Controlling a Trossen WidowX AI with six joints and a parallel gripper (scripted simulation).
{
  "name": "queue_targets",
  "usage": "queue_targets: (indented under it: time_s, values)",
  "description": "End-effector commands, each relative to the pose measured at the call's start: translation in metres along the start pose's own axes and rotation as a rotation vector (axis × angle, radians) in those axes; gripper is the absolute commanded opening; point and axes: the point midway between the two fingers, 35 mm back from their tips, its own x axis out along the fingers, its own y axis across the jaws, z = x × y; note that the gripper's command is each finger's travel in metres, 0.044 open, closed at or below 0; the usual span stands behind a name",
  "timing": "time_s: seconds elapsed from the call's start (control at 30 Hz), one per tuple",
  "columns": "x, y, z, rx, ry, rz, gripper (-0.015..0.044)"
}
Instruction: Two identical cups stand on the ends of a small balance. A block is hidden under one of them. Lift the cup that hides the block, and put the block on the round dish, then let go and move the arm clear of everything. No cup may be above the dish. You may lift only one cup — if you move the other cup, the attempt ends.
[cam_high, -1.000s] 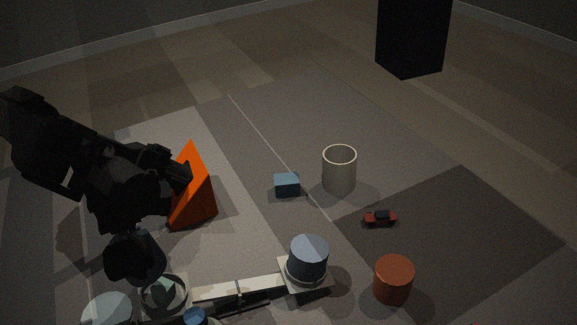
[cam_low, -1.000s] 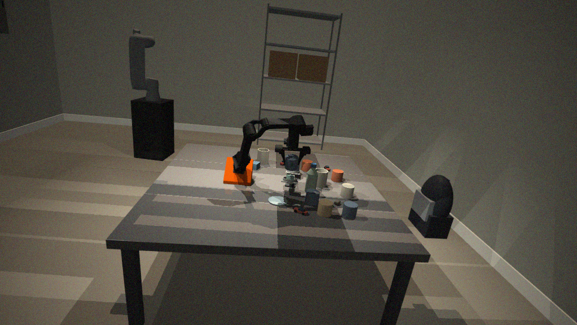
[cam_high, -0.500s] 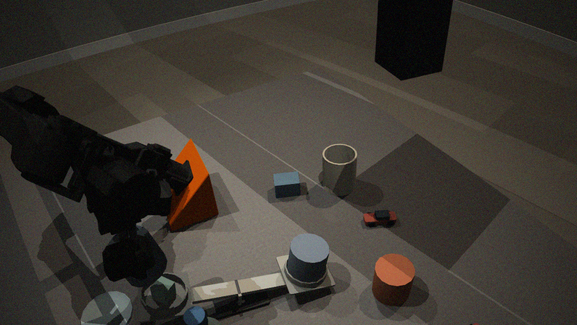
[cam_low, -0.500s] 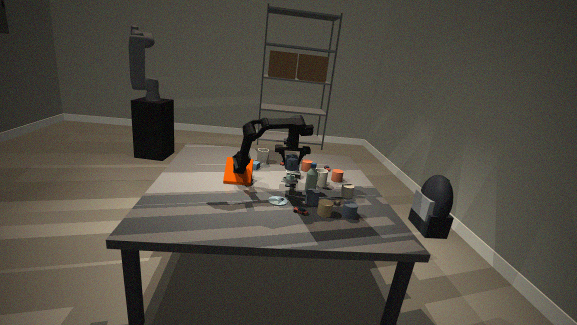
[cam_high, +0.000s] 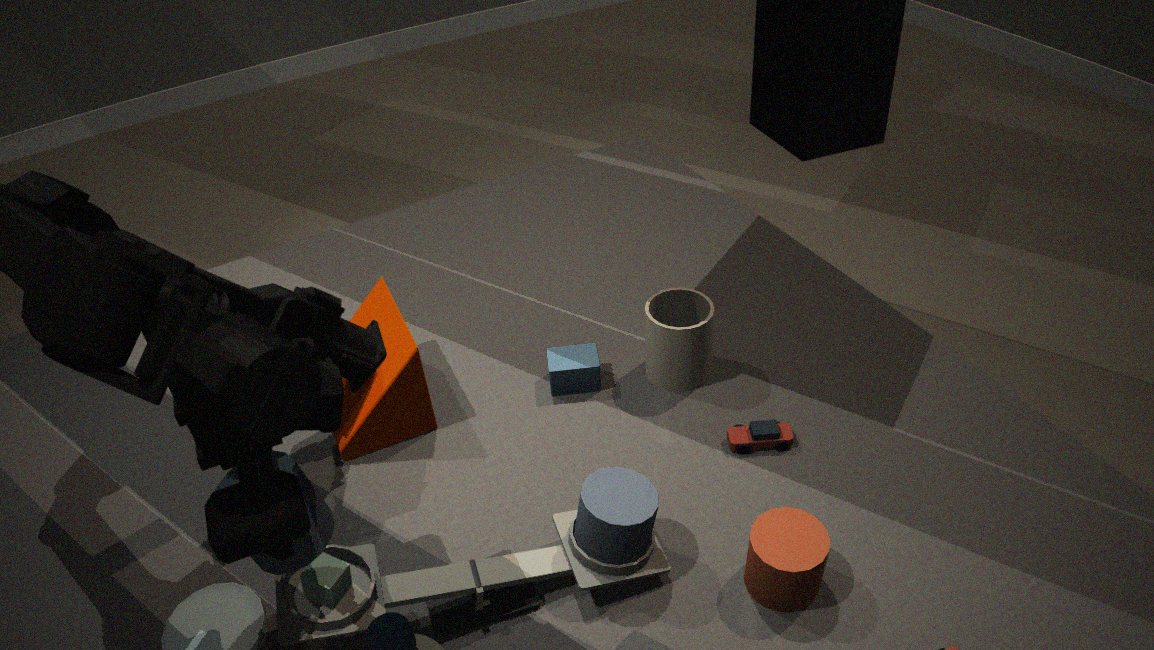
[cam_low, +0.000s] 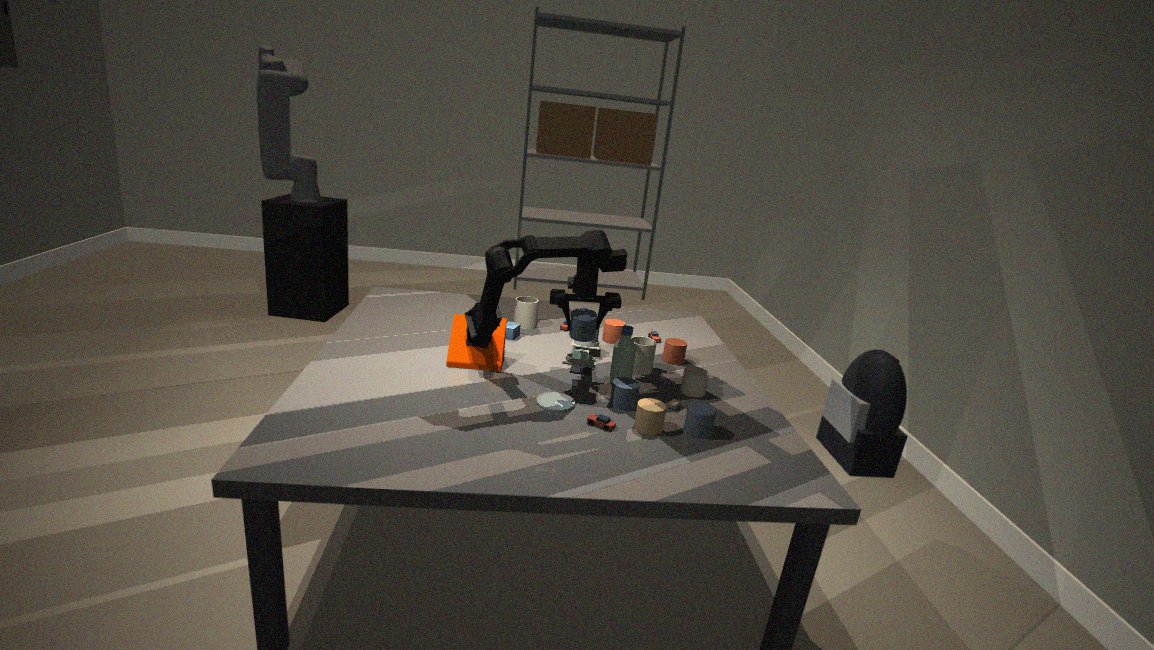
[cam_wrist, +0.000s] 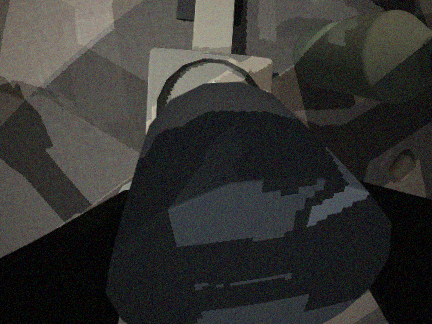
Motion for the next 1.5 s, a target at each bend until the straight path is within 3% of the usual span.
queue_targets:
  time_s: [0.0, 0.7, 1.47]
  values:
    - [0.000, 0.000, 0.000, -0.001, 0.000, -0.001, 0.0000]
    - [0.058, 0.068, -0.106, 0.078, -0.065, 0.023, 0.0000]
    - [0.086, 0.156, -0.157, 0.133, 0.012, 0.035, 0.0000]
